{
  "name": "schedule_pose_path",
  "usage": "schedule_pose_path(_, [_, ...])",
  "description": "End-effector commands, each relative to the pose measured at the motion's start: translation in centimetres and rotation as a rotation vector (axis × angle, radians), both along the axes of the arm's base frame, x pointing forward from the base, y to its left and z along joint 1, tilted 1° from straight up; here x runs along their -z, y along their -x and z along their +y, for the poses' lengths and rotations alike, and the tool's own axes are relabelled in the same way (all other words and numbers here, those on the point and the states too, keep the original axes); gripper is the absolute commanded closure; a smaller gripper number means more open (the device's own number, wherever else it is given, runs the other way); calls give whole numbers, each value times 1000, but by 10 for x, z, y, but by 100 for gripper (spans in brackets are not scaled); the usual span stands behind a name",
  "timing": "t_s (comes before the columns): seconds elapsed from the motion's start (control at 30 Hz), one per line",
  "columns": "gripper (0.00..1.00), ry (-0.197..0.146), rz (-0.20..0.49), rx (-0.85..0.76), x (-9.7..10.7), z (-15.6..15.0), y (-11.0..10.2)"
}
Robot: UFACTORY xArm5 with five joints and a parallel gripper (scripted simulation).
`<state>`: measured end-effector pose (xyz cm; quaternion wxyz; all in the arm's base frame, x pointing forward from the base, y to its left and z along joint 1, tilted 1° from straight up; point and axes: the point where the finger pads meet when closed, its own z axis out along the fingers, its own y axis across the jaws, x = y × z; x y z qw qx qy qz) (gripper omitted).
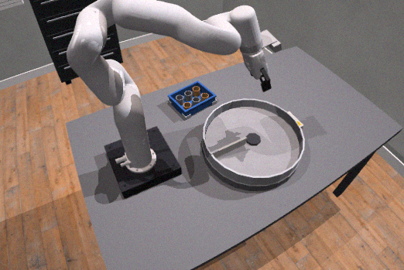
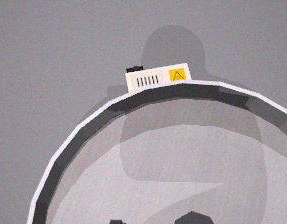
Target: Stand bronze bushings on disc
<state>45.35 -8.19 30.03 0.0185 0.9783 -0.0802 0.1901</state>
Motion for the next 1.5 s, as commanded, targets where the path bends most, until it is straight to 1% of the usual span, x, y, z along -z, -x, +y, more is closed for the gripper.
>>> schedule_pose_path(0.0, [0, -71, 135, 232, 42, -33, 43])
schedule_pose_path(0.2, [0, -173, 329, 573, 101, -69, 115])
schedule_pose_path(0.23, [0, -176, 334, 583, 110, -76, 127])
schedule_pose_path(0.27, [0, -176, 334, 583, 112, -77, 130])
schedule_pose_path(0.73, [0, -176, 334, 583, 112, -77, 130])
schedule_pose_path(0.77, [87, -176, 334, 583, 112, -77, 130])
schedule_pose_path(1.47, [87, -176, 334, 583, 112, -77, 130])
